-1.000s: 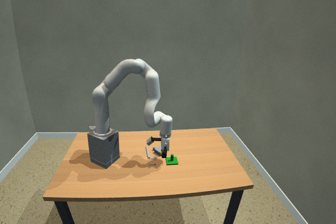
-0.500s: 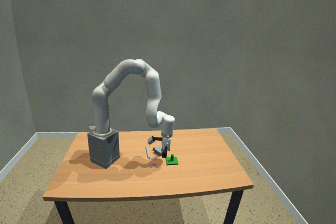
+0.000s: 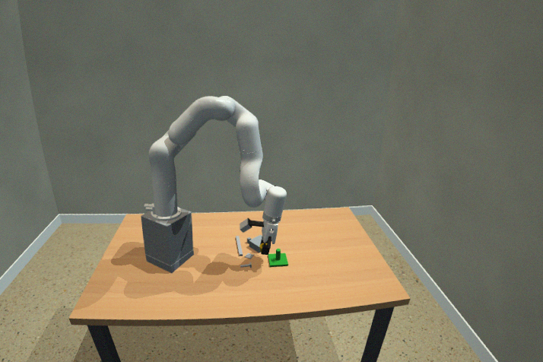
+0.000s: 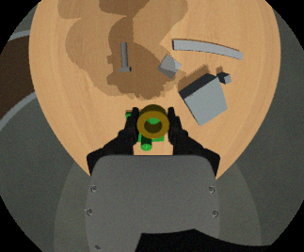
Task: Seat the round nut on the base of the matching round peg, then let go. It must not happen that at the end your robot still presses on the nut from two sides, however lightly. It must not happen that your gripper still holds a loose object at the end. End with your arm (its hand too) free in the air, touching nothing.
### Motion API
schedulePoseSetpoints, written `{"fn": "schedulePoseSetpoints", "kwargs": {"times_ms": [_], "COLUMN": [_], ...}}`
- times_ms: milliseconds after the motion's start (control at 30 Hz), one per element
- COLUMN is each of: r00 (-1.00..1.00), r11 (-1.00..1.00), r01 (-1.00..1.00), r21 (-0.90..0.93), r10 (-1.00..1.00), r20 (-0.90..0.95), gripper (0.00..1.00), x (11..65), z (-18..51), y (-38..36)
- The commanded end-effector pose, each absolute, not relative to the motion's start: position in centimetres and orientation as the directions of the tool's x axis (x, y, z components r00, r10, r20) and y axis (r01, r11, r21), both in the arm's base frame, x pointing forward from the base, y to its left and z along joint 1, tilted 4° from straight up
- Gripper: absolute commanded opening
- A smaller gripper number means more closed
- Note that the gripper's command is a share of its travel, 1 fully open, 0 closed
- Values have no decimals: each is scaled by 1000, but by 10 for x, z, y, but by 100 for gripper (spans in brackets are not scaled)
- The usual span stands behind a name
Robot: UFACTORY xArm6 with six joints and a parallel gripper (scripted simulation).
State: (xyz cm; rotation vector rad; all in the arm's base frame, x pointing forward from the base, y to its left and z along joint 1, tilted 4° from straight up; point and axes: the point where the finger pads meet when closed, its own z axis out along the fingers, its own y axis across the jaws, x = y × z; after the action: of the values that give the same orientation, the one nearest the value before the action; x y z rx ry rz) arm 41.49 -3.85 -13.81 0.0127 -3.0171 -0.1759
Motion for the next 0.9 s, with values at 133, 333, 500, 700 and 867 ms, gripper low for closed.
{"fn": "schedulePoseSetpoints", "kwargs": {"times_ms": [133,333,500,700,867], "r00": [-987,-985,-982,-979,-978], "r11": [995,996,996,997,997], "r01": [0,0,1,2,2], "r21": [101,94,85,75,71], "r10": [-16,-16,-15,-14,-13], "r20": [158,173,189,204,210], "gripper": [0,0,0,0,0], "x": [415,414,413,412,411], "z": [-136,-135,-135,-134,-134], "y": [-42,-44,-46,-49,-50]}}
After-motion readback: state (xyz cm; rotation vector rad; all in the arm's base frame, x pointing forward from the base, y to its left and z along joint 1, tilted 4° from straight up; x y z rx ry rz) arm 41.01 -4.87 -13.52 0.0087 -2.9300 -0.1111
